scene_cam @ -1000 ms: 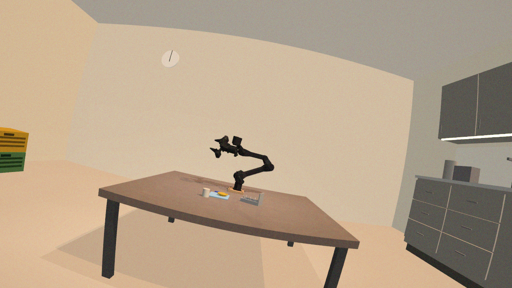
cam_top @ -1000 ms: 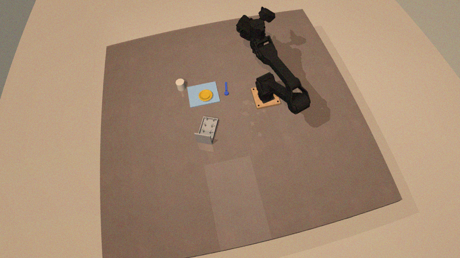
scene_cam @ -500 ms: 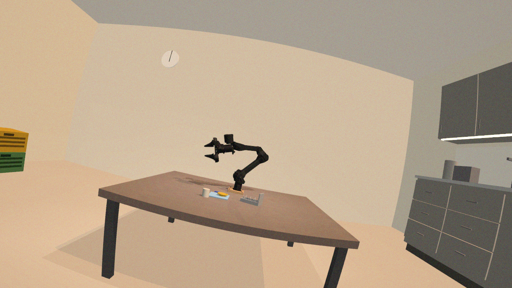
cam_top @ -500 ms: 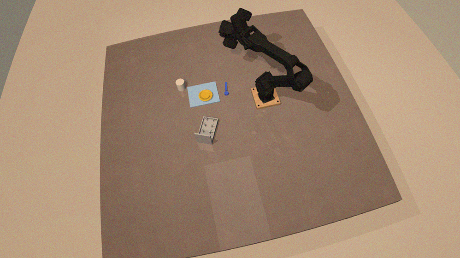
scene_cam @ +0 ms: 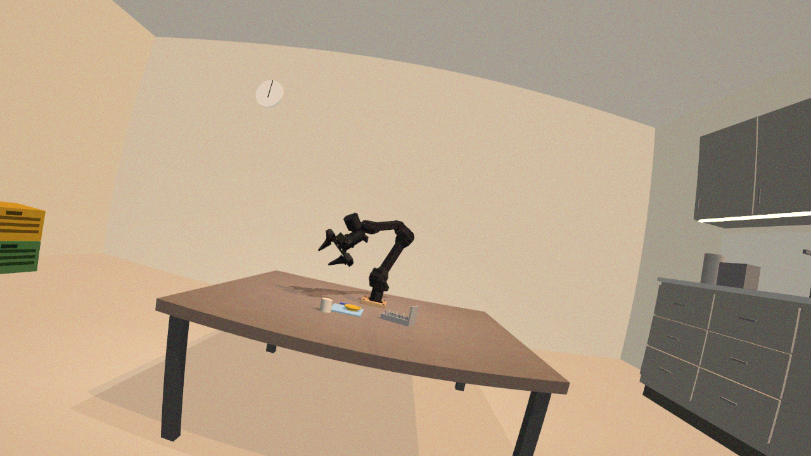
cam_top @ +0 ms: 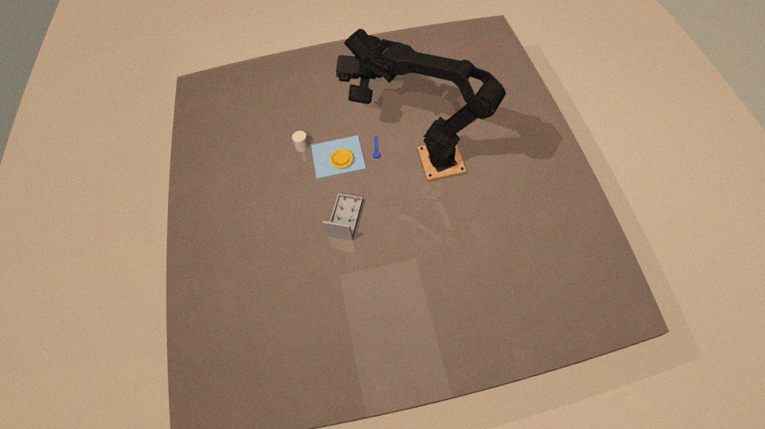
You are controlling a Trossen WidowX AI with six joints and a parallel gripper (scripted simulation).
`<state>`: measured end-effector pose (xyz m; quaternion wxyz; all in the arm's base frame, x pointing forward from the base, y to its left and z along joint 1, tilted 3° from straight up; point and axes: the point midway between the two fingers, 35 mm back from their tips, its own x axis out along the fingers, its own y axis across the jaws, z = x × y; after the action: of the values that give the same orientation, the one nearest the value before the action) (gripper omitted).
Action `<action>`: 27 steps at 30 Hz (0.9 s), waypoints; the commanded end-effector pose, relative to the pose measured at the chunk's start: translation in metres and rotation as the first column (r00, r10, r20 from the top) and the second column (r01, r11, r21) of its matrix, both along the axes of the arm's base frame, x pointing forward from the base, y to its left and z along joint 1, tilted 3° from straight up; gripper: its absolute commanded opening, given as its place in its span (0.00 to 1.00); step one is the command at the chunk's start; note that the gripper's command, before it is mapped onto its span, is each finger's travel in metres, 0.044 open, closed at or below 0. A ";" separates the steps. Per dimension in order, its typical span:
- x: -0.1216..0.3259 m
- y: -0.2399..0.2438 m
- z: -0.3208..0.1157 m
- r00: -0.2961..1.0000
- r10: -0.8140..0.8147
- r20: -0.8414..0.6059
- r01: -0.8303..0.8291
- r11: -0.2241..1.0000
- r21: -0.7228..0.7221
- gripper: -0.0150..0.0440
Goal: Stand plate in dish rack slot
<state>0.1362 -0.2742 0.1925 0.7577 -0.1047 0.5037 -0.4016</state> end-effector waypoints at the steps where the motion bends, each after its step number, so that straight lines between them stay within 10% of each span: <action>1: 0.026 0.011 -0.017 0.998 0.068 -0.001 -0.068 0.991 0.120 0.93; 27: 0.131 0.133 -0.102 0.932 0.344 -0.113 -0.158 0.666 0.729 0.93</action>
<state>0.2611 -0.1539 0.0958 0.7338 0.0596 0.6731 -0.0704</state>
